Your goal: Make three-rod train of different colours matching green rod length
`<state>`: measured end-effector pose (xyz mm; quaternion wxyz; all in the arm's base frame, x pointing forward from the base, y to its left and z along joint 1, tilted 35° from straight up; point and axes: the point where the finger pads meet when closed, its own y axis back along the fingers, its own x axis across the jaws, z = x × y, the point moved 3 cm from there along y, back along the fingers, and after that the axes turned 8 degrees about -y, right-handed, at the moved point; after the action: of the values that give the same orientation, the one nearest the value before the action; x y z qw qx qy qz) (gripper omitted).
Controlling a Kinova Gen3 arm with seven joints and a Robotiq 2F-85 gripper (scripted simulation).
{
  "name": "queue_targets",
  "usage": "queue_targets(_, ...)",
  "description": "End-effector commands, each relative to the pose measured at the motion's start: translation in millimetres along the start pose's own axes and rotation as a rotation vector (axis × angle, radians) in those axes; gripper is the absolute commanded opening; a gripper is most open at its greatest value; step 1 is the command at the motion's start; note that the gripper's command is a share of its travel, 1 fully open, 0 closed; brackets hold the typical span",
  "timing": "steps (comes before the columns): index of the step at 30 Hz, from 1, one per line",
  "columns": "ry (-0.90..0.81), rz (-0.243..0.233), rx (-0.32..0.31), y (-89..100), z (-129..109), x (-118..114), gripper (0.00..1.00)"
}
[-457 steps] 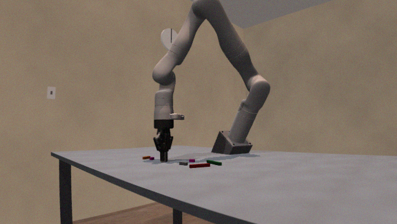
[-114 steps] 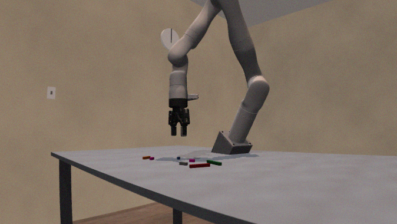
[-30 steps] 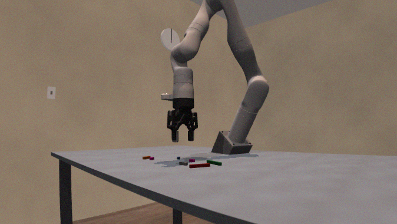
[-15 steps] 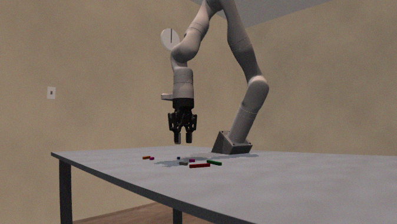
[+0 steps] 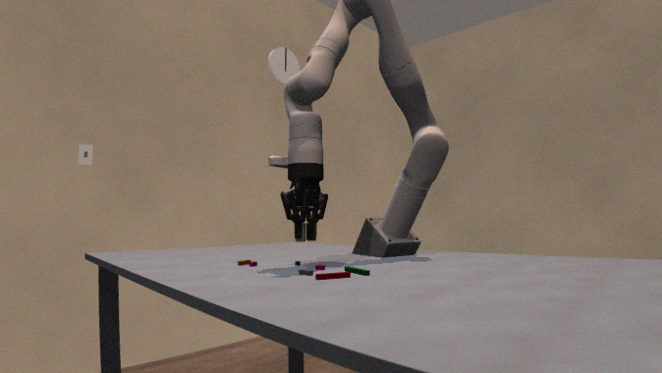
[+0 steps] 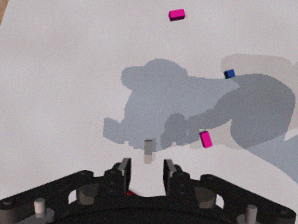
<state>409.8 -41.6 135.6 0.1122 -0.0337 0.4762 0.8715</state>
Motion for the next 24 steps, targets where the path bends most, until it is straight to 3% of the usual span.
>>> queue_targets(1, 0.0, -0.001, 0.001, 0.5, 0, 0, 0.24)
queue_targets(24, 0.0, -0.001, 0.001, -10.7, 0, 0, 0.24)
